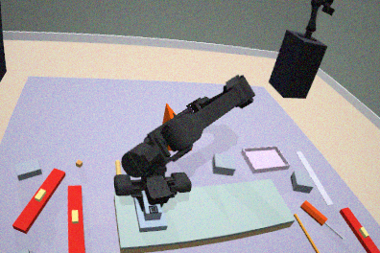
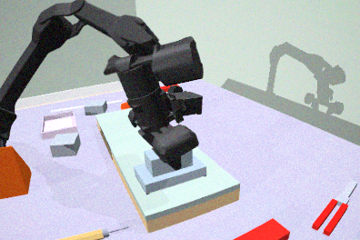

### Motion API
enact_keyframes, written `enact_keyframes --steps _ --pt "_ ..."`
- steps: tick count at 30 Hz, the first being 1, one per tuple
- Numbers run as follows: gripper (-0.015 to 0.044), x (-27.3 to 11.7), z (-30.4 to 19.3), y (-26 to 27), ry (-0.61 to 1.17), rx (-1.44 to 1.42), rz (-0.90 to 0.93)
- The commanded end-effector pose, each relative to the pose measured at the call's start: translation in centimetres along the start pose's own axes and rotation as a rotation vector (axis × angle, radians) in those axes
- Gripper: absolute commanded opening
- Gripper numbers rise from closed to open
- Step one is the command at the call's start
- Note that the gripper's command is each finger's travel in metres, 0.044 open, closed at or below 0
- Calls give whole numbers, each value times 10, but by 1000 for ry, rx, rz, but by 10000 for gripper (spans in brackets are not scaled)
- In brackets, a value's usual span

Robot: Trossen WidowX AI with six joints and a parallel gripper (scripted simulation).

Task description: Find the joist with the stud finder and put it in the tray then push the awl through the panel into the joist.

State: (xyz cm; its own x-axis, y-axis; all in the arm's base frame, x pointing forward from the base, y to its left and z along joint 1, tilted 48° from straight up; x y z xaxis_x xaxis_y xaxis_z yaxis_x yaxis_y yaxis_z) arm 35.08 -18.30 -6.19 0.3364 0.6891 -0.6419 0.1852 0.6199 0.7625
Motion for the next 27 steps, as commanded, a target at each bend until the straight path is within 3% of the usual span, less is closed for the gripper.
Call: enact_keyframes --steps 1,27 --pt "0 1 -4 17 2 5 7" --pt "0 2 -24 116 4 8 11"
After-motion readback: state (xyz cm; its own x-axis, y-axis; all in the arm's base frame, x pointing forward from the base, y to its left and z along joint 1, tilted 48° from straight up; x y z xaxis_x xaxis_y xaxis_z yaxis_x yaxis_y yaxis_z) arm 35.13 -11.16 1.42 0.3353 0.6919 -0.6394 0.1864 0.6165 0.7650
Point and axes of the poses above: the point midway between the two fingers, 35 mm back from their tips, its own x axis out along the fingers, its own y axis across the jaws, z = x × y, the point moved 4 cm from there along -x, back along the fingers, and after that the axes turned 12 degrees about x, right-handed, at the moved point
